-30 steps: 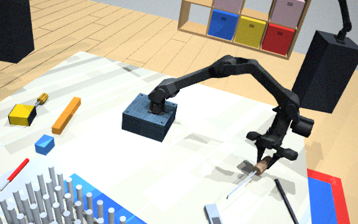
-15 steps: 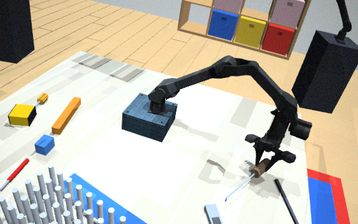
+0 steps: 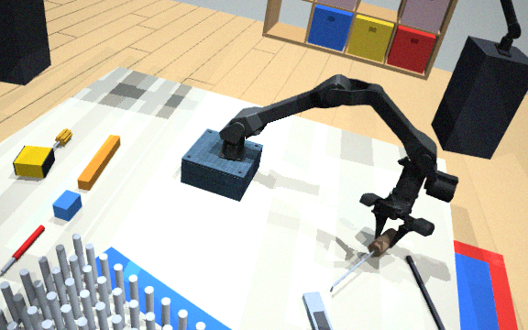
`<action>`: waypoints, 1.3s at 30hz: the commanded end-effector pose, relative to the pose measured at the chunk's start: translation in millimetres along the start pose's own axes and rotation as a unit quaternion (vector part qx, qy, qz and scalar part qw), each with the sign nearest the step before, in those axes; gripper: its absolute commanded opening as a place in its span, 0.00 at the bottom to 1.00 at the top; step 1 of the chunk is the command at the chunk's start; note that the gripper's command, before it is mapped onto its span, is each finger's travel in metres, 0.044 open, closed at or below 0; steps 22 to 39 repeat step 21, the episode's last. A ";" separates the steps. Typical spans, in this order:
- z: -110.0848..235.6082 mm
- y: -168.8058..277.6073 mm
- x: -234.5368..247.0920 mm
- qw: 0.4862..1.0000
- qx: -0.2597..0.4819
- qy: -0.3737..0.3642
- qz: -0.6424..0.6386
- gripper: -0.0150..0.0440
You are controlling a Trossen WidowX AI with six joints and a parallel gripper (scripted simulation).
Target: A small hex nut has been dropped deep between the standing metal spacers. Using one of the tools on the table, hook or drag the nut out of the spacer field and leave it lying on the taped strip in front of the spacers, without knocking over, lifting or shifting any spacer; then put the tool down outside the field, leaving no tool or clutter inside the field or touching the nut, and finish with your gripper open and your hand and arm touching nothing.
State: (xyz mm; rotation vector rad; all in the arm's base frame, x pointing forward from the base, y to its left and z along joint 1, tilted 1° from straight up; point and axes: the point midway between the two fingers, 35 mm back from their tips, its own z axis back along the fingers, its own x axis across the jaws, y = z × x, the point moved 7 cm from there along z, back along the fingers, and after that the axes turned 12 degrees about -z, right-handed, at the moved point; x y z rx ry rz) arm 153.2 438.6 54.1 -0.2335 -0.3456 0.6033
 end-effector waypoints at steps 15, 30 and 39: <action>-2.8 0.7 -1.2 1.000 0.000 0.000 0.000 0.74; -2.8 0.7 -1.2 1.000 0.000 0.000 0.000 1.00; -2.8 0.7 -1.2 1.000 0.000 0.000 0.000 1.00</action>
